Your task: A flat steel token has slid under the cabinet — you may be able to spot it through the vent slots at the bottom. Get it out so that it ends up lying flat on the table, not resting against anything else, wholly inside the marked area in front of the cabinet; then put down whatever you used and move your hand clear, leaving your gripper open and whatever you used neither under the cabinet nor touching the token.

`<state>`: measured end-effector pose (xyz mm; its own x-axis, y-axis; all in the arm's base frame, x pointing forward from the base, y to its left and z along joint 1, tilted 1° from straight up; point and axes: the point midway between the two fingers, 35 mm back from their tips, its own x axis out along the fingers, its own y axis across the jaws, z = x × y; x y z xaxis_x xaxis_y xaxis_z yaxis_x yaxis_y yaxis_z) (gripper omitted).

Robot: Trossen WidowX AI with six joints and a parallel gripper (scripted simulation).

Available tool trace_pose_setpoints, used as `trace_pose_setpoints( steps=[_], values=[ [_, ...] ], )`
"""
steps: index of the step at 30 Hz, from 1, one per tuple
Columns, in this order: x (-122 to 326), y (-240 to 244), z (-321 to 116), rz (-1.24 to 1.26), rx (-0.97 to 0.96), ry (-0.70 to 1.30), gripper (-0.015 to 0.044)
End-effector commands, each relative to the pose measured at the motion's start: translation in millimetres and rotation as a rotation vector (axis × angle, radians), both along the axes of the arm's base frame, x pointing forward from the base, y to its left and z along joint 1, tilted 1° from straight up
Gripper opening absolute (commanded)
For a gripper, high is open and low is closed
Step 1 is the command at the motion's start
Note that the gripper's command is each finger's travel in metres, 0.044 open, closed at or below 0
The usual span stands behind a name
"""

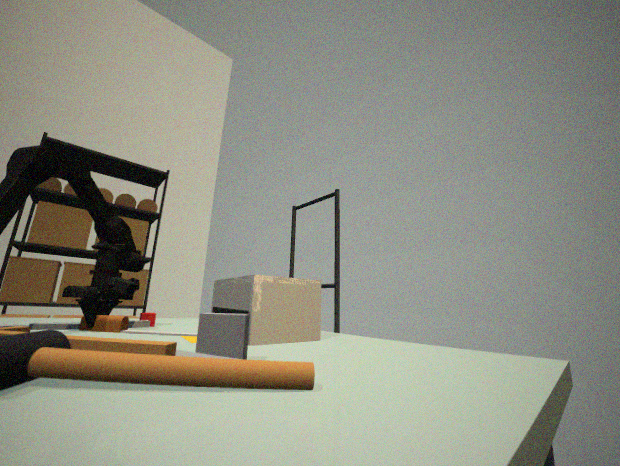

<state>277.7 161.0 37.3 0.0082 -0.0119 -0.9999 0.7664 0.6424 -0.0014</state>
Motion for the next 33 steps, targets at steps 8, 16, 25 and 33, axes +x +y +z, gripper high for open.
trace_pose_setpoints(
  steps=[8,16,25,33],
  values=[
    [1.8,4.9,2.9,0.051,0.008,-0.006,0.0],
    [1.8,5.0,2.9,0.114,0.007,-0.006,0.0],
    [1.9,5.0,2.9,0.185,0.006,-0.005,0.0],
    [1.9,5.0,2.9,0.239,0.006,-0.005,0.0]
  ],
)
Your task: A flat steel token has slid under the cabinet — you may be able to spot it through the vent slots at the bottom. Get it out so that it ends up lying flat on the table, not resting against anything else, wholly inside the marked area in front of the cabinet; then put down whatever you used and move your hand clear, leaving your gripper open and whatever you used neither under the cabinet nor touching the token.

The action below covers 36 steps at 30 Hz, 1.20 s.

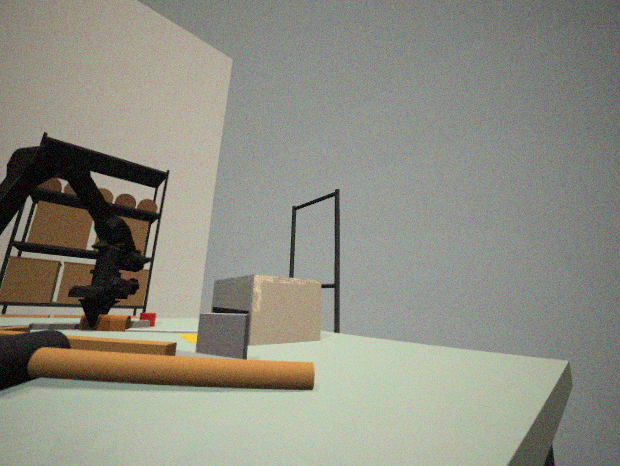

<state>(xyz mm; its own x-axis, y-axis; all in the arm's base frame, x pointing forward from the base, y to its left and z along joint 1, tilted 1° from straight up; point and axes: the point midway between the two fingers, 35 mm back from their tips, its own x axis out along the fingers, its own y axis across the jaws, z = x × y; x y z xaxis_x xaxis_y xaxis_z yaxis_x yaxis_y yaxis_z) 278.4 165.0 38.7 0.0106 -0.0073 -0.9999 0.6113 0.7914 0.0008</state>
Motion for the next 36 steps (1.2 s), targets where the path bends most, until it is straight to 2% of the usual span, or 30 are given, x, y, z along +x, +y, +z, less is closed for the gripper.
trace_pose_setpoints(
  steps=[1,7,8,12,15,30,35,36],
  values=[
    [0.9,0.7,1.2,0.018,0.003,-0.003,0.0026],
    [-0.1,0.1,-0.1,0.005,0.001,0.001,0.0184],
    [-0.1,0.1,-0.1,0.005,0.001,0.001,0.02],
    [-0.1,0.1,-0.1,0.005,0.001,0.001,0.02],
    [-0.1,0.1,-0.2,0.005,0.004,-0.004,0.027],
    [-0.2,-0.5,-4.3,0.003,0.004,-0.004,0.027],
    [-1.0,-0.7,-1.8,0.004,0.003,-0.003,0.0139],
    [-1.0,-0.7,-1.8,0.004,0.003,-0.003,0.0132]
  ],
)
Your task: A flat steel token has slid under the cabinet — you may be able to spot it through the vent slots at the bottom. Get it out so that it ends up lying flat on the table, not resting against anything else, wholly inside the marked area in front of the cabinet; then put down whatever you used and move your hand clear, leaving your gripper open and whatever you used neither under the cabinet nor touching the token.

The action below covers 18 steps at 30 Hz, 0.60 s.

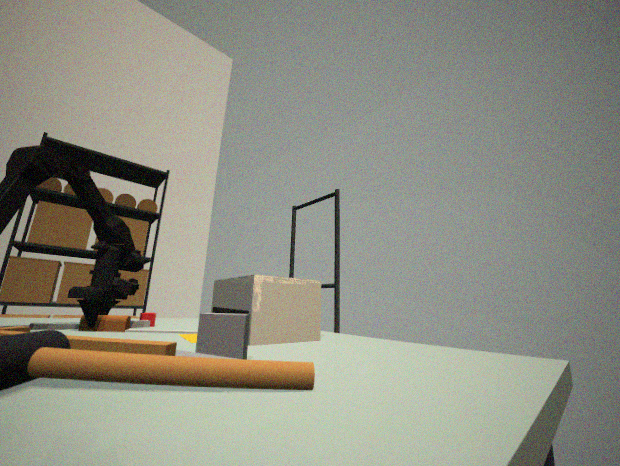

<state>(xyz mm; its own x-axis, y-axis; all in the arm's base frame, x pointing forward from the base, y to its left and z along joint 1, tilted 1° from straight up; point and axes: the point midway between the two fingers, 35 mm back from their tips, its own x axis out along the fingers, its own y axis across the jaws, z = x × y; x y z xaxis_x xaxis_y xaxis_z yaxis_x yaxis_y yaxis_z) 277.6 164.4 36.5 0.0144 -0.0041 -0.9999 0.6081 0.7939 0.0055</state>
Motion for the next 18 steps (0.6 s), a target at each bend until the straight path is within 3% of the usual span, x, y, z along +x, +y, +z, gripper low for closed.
trace_pose_setpoints(
  steps=[1,7,10,18],
  values=[
    [-0.2,-0.1,0.4,0.0,0.0,0.001,0.0125],
    [-0.2,-0.1,0.4,0.0,0.0,0.001,0.0085],
    [-0.2,-0.1,0.4,0.0,0.0,0.001,0.0006],
    [4.5,-2.9,0.5,0.013,0.0,0.0,0.0]
  ],
)
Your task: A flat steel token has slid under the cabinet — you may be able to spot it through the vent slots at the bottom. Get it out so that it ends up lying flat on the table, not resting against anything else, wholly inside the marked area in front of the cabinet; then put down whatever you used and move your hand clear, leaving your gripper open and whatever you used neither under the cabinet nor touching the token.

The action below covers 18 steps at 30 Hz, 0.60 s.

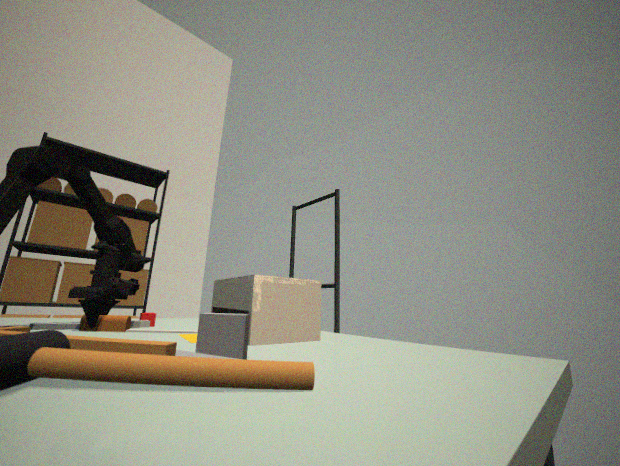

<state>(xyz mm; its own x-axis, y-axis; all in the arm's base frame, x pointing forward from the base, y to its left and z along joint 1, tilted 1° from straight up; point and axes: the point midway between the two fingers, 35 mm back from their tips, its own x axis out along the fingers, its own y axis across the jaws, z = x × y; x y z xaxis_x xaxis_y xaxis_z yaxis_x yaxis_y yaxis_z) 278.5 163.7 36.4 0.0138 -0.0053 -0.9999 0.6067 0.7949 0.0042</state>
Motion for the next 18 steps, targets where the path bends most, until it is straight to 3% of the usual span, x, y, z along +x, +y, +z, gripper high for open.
trace_pose_setpoints(
  steps=[1,18],
  values=[
    [5.1,-3.2,0.6,0.015,0.001,-0.001,0.0],
    [30.6,-20.4,0.8,0.048,-0.001,-0.003,0.0]
  ],
)
